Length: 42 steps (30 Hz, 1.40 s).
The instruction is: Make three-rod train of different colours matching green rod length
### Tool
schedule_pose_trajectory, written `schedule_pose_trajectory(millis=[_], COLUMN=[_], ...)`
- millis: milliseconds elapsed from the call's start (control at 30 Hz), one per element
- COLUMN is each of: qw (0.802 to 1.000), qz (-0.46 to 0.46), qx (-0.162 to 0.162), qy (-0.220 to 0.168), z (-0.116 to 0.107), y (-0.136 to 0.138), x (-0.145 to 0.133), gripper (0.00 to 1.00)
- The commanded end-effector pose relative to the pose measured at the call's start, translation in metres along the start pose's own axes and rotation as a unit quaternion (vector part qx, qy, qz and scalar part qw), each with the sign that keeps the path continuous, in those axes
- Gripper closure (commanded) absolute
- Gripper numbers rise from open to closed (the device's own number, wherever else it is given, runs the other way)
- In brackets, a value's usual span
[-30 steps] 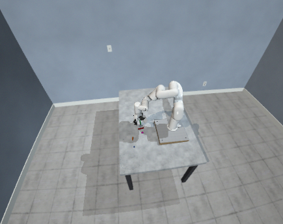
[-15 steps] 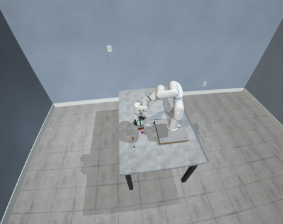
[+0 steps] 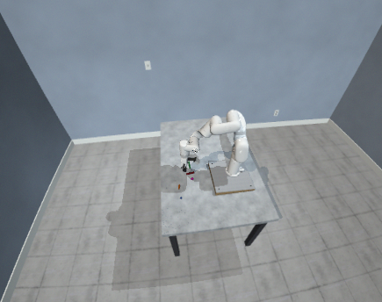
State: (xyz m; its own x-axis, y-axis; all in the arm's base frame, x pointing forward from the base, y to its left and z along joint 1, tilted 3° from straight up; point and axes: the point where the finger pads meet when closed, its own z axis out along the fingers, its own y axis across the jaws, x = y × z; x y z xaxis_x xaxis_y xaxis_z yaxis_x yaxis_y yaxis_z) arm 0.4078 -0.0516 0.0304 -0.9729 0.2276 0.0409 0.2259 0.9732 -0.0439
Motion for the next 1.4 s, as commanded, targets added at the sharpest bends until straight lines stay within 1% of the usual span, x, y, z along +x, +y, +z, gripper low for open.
schedule_pose_trajectory(millis=[0, 200, 267, 300, 500, 767, 833, 900, 1033, 1100, 1367], qw=[0.997, 0.985, 0.985, 0.977, 0.956, 0.915, 0.915, 0.893, 0.87, 0.867, 0.866], qz=[-0.083, -0.171, -0.171, -0.213, -0.292, -0.403, -0.403, -0.45, -0.492, -0.499, -0.499], qx=[-0.007, -0.007, -0.007, -0.006, -0.006, -0.006, -0.006, -0.006, -0.006, -0.006, -0.006], qy=[0.0, -0.001, -0.001, -0.001, -0.002, -0.003, -0.003, -0.003, -0.003, -0.003, -0.003], z=[-0.001, -0.002, -0.002, -0.002, -0.002, -0.002, -0.002, -0.002, -0.002, -0.002, -0.002], y=[0.009, 0.019, 0.019, 0.024, 0.033, 0.047, 0.047, 0.053, 0.058, 0.059, 0.059], x=[-0.004, -0.006, -0.006, -0.006, -0.008, -0.01, -0.01, -0.01, -0.011, -0.011, -0.011], gripper=[0.0, 0.0, 0.0, 0.0, 0.0, 0.0, 0.0, 0.0, 0.0, 0.0, 0.0])
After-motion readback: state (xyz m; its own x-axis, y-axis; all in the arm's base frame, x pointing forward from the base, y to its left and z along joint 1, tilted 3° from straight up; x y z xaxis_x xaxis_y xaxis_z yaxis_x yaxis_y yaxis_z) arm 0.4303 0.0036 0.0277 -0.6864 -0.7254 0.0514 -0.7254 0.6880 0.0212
